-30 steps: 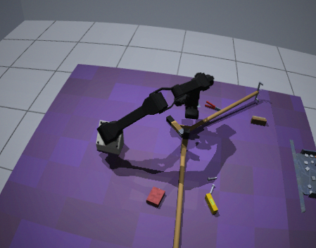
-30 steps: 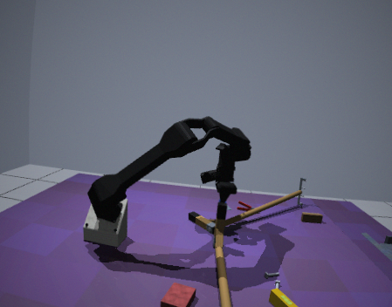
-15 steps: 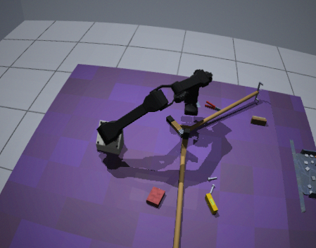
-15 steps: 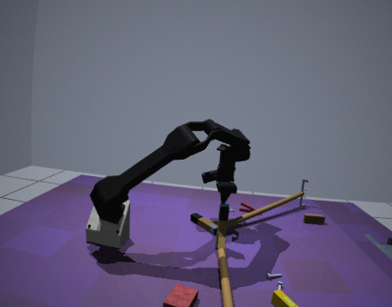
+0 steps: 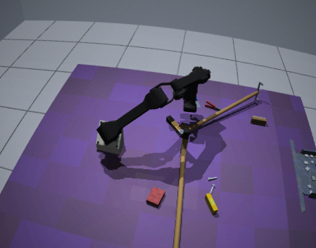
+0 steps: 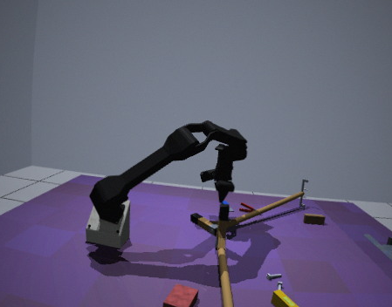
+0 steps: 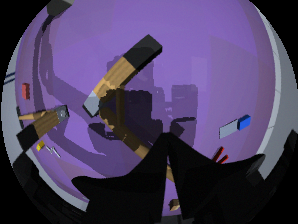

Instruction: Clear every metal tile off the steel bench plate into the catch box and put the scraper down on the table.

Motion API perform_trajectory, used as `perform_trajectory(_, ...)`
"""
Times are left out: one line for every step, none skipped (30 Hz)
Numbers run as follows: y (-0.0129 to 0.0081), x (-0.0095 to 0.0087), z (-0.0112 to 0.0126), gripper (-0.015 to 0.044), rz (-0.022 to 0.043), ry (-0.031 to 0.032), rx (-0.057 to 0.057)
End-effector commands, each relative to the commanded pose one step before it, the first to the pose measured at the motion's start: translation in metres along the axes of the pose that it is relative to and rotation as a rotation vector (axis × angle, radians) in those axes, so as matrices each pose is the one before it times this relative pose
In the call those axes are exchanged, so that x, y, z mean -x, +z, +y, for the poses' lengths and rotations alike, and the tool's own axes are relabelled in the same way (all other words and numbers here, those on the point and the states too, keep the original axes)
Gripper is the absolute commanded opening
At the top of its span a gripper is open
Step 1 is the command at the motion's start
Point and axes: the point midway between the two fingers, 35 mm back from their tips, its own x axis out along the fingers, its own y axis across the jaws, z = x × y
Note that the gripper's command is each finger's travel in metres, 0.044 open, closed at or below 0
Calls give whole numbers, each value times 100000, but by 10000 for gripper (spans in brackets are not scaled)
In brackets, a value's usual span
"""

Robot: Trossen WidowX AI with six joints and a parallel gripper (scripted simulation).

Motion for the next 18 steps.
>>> perform_trajectory(202,-126,-754,0,-463,-244,-585)
perform_trajectory(47,-23,-156,0,-4,14,-9)
perform_trajectory(48,-23,-155,0,-4,15,-9)
perform_trajectory(49,-24,-155,0,-4,15,-9)
perform_trajectory(-174,171,590,0,467,239,574)
perform_trajectory(1,164,0,0,-2,-6,3)
perform_trajectory(4,273,1,0,-3,-10,4)
perform_trajectory(9,338,3,0,-4,-11,5)
perform_trajectory(13,339,5,0,-5,-9,5)
perform_trajectory(17,339,7,0,-5,-7,5)
perform_trajectory(21,339,10,0,-6,-6,4)
perform_trajectory(24,339,12,0,-6,-4,4)
perform_trajectory(28,339,14,0,-7,-3,4)
perform_trajectory(26,274,13,0,-6,-1,3)
perform_trajectory(17,164,9,0,-4,0,2)
perform_trajectory(6,55,3,0,-1,0,1)
perform_trajectory(-30,27,63,0,6,-26,-232)
perform_trajectory(-91,82,188,0,18,-77,-696)
